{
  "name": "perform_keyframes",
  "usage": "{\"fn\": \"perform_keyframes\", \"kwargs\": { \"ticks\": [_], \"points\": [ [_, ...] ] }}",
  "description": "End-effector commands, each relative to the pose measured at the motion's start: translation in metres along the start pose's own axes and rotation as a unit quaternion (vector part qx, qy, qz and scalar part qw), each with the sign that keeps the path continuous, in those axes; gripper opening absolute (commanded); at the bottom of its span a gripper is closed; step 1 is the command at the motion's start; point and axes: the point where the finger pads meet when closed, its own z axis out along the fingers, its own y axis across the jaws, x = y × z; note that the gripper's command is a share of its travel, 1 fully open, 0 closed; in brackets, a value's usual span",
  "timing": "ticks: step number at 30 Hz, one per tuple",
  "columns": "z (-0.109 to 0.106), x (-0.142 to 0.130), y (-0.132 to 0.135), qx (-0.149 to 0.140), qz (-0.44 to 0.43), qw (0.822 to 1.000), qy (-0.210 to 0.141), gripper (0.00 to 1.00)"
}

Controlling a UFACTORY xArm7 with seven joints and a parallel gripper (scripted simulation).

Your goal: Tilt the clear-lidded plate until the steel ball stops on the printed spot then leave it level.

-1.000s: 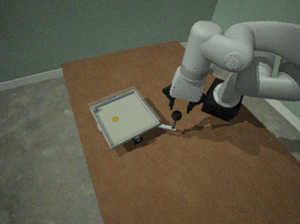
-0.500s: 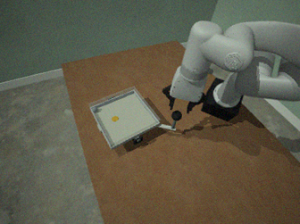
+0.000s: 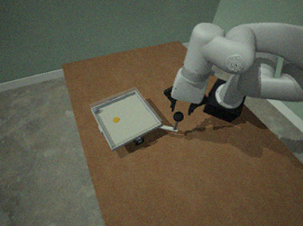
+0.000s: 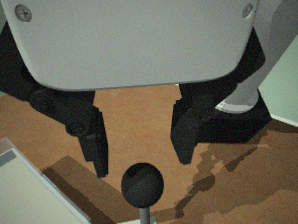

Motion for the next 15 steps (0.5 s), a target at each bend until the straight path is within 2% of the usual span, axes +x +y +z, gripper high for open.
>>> {"fn": "perform_keyframes", "kwargs": {
  "ticks": [1,15],
  "points": [
    [0.0013,0.0008,0.0007,-0.001,0.000,1.000,0.001,0.61],
    [0.0108,0.0011,0.0012,-0.001,0.000,1.000,0.001,0.61]
  ]
}}
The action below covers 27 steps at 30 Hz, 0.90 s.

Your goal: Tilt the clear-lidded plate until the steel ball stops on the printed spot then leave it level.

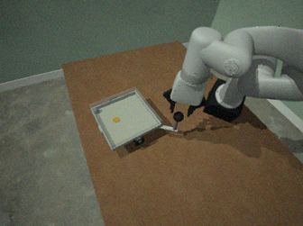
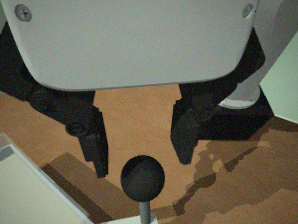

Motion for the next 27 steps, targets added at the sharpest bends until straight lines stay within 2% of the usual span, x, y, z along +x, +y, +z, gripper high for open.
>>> {"fn": "perform_keyframes", "kwargs": {
  "ticks": [1,27],
  "points": [
    [0.002,0.001,0.001,-0.001,-0.001,1.000,0.001,0.61],
    [0.012,0.001,0.001,-0.001,-0.001,1.000,0.001,0.61]
  ]
}}
